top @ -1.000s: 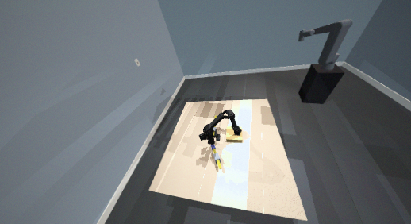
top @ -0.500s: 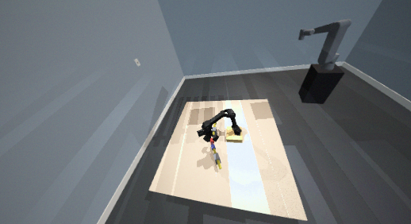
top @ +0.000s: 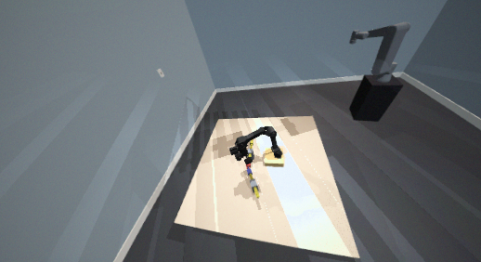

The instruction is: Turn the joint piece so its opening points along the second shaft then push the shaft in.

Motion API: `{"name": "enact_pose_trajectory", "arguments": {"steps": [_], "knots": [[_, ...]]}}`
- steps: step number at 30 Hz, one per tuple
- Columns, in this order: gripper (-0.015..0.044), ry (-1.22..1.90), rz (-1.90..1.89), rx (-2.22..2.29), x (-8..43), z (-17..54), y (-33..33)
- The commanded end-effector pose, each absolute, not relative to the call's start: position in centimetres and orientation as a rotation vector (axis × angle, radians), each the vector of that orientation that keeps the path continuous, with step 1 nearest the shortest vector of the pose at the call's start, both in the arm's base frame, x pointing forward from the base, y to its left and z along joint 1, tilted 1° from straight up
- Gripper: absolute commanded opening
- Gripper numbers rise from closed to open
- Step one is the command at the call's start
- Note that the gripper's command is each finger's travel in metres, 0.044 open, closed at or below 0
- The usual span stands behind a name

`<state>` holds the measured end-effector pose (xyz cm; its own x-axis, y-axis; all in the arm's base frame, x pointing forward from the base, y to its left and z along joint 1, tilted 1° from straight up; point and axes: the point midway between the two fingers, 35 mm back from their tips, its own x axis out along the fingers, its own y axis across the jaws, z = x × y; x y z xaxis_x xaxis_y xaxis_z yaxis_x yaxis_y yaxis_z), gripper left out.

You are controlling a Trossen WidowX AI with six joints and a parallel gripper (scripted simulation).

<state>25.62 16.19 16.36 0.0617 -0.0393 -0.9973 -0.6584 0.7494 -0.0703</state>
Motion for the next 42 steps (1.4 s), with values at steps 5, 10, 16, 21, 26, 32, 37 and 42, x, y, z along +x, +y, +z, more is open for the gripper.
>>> {"name": "enact_pose_trajectory", "arguments": {"steps": [5,10,16,21,26,32,37,42], "knots": [[0.0440,1.492,0.330,-0.352,25.3,18.8,15.9],[0.0440,1.510,0.216,-0.201,25.0,20.2,15.6],[0.0440,1.519,0.137,-0.097,24.7,21.2,15.4],[0.0440,1.519,0.136,-0.097,24.8,21.1,15.2],[0.0440,1.516,0.130,-0.102,26.5,17.9,9.9],[0.0440,1.516,0.126,-0.099,26.6,17.4,9.0],[0.0440,1.519,0.026,-0.004,26.6,17.2,9.0],[0.0440,1.516,-0.089,0.108,26.6,17.0,9.0]]}}
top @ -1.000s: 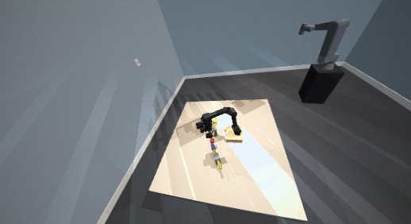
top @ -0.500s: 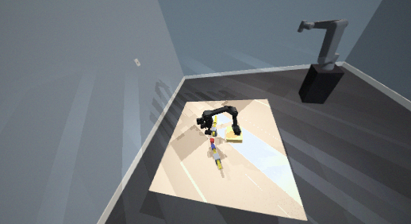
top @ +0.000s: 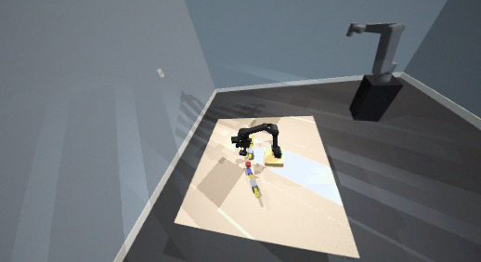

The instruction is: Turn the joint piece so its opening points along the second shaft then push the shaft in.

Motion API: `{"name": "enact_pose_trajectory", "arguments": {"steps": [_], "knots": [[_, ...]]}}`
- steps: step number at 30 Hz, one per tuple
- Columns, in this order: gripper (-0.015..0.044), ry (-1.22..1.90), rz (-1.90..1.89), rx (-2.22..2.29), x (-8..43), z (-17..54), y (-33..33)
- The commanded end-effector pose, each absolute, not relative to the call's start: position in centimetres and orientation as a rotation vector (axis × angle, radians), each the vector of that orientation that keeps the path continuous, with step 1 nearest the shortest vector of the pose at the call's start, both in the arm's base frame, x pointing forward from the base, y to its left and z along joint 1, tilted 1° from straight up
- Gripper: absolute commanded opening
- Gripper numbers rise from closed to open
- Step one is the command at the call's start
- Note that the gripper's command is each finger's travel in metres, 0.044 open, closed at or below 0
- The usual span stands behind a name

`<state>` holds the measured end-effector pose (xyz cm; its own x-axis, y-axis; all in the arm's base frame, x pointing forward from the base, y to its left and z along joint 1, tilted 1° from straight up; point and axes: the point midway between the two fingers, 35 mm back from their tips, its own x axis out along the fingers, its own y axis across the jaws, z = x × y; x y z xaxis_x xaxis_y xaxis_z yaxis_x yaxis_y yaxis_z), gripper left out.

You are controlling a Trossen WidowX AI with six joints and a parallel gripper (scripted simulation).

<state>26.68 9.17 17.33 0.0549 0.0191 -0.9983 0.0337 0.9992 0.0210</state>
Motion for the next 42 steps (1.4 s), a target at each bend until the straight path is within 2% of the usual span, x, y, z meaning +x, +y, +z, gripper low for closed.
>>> {"name": "enact_pose_trajectory", "arguments": {"steps": [1,42], "knots": [[0.0440,1.515,-0.112,0.130,26.6,17.0,9.1],[0.0440,1.235,-1.007,1.019,26.6,15.4,9.2]]}}
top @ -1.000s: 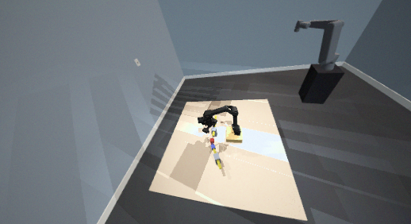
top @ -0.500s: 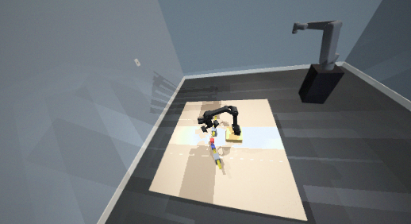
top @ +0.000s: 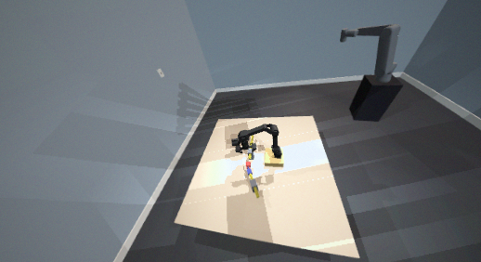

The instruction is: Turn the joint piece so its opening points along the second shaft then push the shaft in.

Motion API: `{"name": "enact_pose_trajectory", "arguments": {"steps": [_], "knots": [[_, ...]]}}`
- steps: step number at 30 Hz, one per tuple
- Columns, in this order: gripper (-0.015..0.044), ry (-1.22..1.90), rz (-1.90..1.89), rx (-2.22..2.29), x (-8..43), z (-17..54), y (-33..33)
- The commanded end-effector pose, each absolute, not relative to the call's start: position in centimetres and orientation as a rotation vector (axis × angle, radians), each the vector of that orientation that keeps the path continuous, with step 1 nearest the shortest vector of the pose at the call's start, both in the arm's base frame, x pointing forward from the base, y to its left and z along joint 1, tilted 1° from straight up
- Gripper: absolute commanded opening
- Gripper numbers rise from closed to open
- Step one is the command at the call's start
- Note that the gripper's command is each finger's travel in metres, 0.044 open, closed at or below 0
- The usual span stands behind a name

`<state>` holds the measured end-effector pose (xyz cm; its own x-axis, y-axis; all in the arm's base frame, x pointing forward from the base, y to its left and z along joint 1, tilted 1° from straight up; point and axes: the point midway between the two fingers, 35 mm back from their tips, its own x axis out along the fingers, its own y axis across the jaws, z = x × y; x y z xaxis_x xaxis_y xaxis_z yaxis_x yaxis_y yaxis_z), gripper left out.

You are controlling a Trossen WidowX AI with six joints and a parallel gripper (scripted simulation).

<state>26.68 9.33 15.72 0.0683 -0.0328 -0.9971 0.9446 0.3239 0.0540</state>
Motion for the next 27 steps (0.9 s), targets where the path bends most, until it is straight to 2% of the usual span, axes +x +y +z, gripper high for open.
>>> {"name": "enact_pose_trajectory", "arguments": {"steps": [1,7,27], "knots": [[0.0440,1.233,-1.011,1.022,26.6,15.4,9.2],[0.0440,1.233,-1.011,1.022,26.7,15.1,9.3],[0.0440,1.235,-1.010,1.019,27.1,7.3,9.4]]}}
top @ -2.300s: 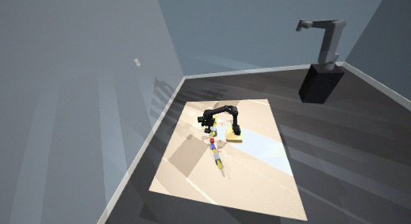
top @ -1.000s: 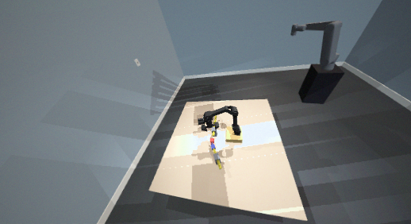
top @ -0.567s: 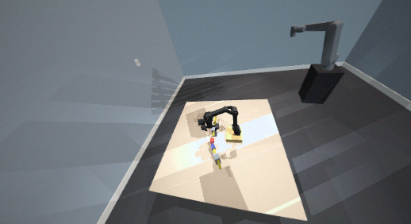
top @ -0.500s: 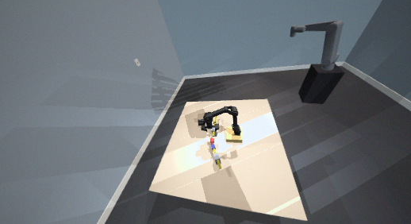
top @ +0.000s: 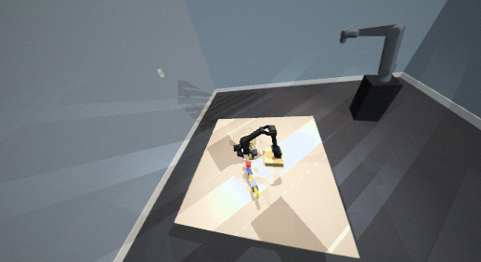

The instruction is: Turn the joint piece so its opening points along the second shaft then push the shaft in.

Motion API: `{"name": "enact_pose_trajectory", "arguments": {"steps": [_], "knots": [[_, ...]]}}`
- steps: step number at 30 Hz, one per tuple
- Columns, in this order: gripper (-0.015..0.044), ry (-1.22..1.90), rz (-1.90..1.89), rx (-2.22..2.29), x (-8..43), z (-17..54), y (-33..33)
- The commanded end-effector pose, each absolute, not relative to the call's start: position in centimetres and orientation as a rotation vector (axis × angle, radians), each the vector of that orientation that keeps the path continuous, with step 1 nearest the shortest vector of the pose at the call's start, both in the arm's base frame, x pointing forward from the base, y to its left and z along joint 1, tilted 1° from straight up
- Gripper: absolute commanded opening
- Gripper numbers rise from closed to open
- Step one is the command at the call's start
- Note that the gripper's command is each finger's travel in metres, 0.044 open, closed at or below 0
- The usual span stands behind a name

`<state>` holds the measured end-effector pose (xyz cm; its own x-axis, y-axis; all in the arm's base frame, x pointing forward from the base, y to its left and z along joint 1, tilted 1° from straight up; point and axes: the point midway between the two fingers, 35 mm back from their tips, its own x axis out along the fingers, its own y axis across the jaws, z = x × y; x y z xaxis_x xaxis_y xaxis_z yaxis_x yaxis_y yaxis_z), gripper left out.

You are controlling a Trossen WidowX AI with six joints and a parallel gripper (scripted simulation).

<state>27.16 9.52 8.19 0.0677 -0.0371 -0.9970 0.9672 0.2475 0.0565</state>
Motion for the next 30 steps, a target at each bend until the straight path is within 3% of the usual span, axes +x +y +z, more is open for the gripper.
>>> {"name": "enact_pose_trajectory", "arguments": {"steps": [1,18,30], "knots": [[0.0440,1.235,-1.010,1.019,27.1,7.3,9.4],[0.0440,1.241,-1.007,1.024,25.4,7.4,15.9],[0.0440,1.241,-1.007,1.023,25.4,6.0,16.2]]}}
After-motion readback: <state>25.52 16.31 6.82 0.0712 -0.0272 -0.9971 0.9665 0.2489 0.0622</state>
